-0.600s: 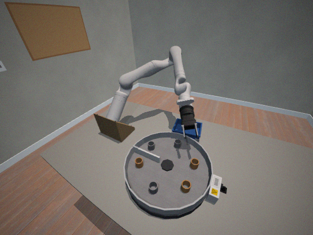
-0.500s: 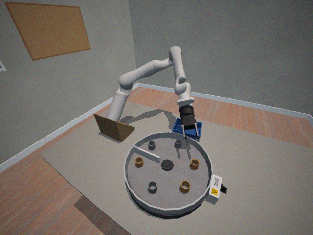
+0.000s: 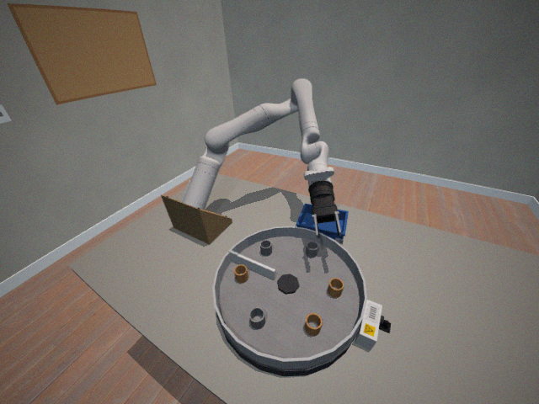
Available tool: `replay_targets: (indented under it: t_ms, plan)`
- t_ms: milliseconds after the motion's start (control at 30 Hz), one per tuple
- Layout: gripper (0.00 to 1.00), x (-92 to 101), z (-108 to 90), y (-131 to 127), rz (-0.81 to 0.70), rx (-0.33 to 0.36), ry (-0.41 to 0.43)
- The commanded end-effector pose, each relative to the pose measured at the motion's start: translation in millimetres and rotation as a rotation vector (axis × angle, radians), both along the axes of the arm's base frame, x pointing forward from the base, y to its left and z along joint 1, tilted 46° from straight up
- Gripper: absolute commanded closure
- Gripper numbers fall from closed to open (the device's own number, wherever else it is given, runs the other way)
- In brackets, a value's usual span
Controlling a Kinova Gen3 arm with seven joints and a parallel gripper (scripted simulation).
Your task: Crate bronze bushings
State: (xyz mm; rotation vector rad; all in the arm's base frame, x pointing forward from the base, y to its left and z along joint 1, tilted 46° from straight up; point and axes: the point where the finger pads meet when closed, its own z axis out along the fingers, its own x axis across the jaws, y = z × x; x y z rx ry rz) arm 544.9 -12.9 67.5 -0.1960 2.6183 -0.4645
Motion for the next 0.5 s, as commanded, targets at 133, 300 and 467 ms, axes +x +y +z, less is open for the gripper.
replay_targets:
  t_ms: [133, 300, 467]
  plan:
    - [0.0, -13.7, 45.2, -26, -0.006, 0.003, -0.005]
    - [0.0, -13.7, 45.2, -26, -0.006, 0.003, -0.005]
    - [0.0, -13.7, 45.2, -26, -0.006, 0.003, -0.005]
